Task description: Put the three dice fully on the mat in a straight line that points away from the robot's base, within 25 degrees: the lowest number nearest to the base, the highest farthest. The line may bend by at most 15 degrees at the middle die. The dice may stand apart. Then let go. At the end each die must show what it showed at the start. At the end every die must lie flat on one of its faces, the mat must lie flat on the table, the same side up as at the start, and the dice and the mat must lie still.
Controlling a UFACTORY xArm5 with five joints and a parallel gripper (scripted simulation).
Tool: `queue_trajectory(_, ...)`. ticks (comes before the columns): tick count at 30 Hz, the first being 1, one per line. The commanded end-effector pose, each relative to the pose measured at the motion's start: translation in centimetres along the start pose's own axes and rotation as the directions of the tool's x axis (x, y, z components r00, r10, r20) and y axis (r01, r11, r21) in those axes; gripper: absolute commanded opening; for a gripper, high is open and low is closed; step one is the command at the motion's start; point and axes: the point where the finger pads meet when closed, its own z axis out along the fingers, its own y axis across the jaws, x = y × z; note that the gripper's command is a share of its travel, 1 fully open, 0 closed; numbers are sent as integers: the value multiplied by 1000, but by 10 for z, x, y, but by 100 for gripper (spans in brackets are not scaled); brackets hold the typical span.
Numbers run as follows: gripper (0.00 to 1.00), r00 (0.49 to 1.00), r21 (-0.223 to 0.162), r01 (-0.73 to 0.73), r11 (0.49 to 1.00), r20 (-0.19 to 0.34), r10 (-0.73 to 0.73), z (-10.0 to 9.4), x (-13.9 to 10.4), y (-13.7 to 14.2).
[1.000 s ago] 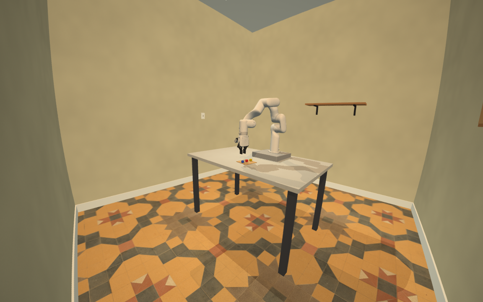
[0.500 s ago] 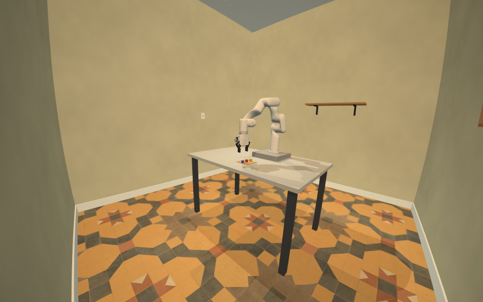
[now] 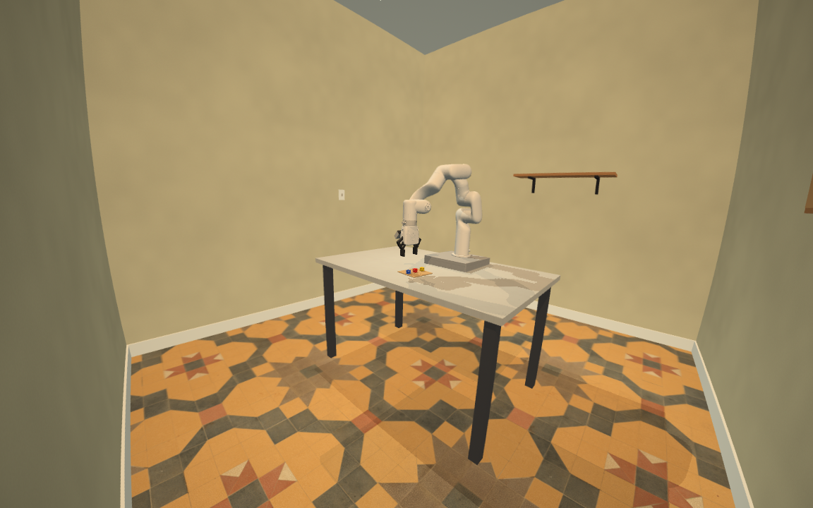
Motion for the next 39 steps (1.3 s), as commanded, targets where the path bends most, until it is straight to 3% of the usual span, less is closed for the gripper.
queue_trajectory(1,100,1000,4,0,1000,0,0,-6,0,-1)
queue_trajectory(6,100,1000,4,0,1000,0,0,-15,0,-1)
queue_trajectory(19,100,1000,4,0,1000,0,0,-73,0,-1)
queue_trajectory(39,100,1000,4,0,1000,0,0,-83,0,-1)
